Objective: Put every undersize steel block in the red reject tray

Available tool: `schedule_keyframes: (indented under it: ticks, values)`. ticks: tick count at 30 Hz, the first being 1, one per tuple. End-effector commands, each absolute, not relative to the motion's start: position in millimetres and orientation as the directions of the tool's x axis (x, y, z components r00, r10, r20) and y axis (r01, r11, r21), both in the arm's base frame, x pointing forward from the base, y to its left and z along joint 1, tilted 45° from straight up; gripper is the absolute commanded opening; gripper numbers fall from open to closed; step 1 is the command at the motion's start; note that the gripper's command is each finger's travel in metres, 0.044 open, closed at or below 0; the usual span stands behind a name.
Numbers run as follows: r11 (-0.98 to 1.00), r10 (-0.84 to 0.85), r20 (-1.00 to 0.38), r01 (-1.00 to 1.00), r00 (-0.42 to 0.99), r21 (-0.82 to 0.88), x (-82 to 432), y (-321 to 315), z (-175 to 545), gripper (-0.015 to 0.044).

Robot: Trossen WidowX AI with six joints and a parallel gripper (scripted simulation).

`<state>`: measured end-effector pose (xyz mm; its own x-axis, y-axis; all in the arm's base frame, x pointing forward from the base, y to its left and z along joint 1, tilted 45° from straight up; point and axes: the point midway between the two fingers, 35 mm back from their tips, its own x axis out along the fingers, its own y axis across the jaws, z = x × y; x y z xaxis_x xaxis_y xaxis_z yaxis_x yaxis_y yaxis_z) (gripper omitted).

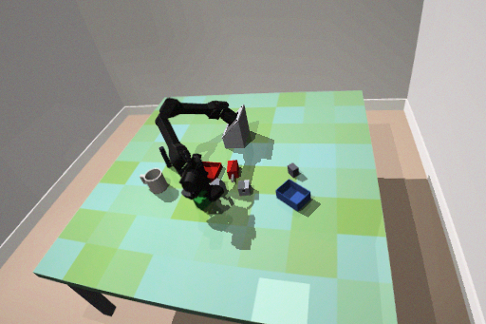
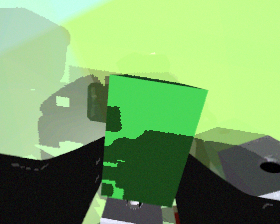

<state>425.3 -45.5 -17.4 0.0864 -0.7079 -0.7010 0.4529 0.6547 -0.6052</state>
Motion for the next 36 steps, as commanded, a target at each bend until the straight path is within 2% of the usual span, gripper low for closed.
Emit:
schedule_keyframes:
  ticks: [1,36]
  values:
    - [0.656,-0.709,-0.699,0.452,0.095,-0.605,431,-45,-14,0.0000]
    - [0.656,-0.710,-0.698,0.452,0.097,-0.605,442,-49,-7,0.0000]
